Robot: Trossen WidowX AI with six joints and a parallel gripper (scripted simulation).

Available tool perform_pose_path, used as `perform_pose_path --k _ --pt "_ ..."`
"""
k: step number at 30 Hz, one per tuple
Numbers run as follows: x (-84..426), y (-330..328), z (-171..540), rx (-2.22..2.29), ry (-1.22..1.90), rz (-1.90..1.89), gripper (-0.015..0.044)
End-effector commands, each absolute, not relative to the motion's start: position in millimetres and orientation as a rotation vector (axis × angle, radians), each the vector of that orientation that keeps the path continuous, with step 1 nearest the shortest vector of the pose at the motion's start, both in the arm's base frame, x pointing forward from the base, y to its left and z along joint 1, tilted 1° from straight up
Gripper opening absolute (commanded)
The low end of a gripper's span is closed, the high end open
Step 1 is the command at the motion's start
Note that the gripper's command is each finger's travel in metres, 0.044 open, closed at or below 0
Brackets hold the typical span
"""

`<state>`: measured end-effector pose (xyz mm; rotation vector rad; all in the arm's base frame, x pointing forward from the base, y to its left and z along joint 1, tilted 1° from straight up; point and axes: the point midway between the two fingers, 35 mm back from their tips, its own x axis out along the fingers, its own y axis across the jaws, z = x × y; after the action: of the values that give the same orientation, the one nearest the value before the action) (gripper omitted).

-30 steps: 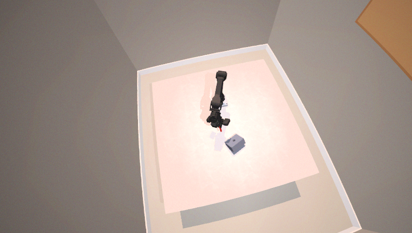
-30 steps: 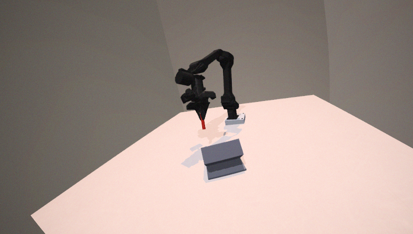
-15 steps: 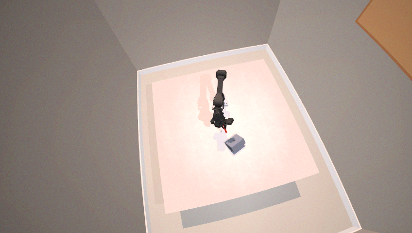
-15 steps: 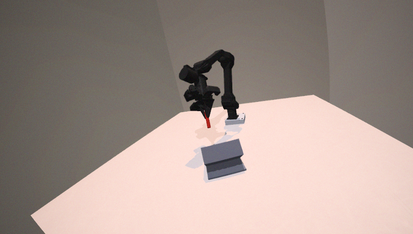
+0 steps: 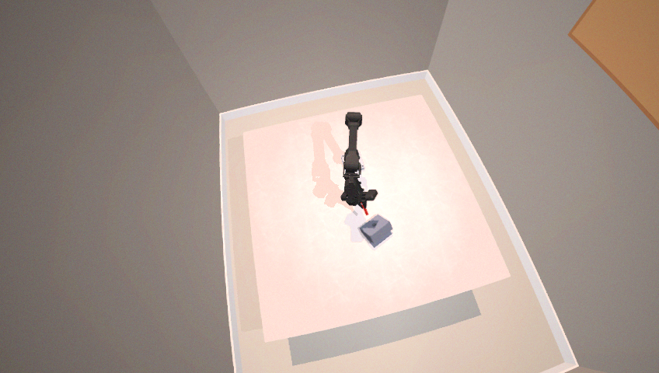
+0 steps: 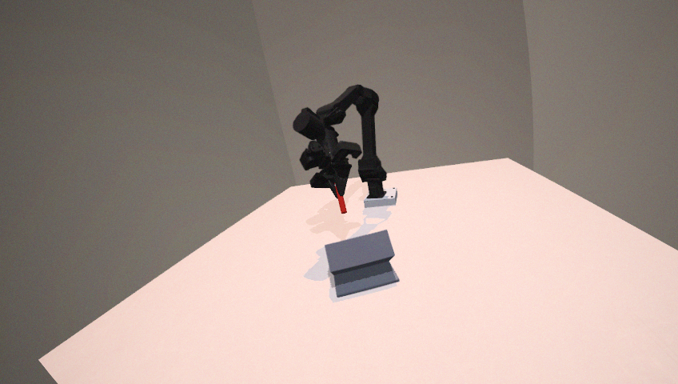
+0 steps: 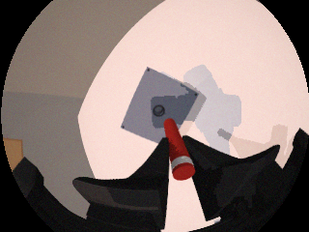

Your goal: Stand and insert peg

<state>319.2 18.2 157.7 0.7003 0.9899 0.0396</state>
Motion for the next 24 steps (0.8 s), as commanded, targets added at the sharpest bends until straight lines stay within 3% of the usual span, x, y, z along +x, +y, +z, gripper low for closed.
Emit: perform_pose_path --k 1,24 --pt "324 23 150 0.711 0.992 0.044 0.0" --pt "345 42 126 0.719 0.981 0.07 0.0"
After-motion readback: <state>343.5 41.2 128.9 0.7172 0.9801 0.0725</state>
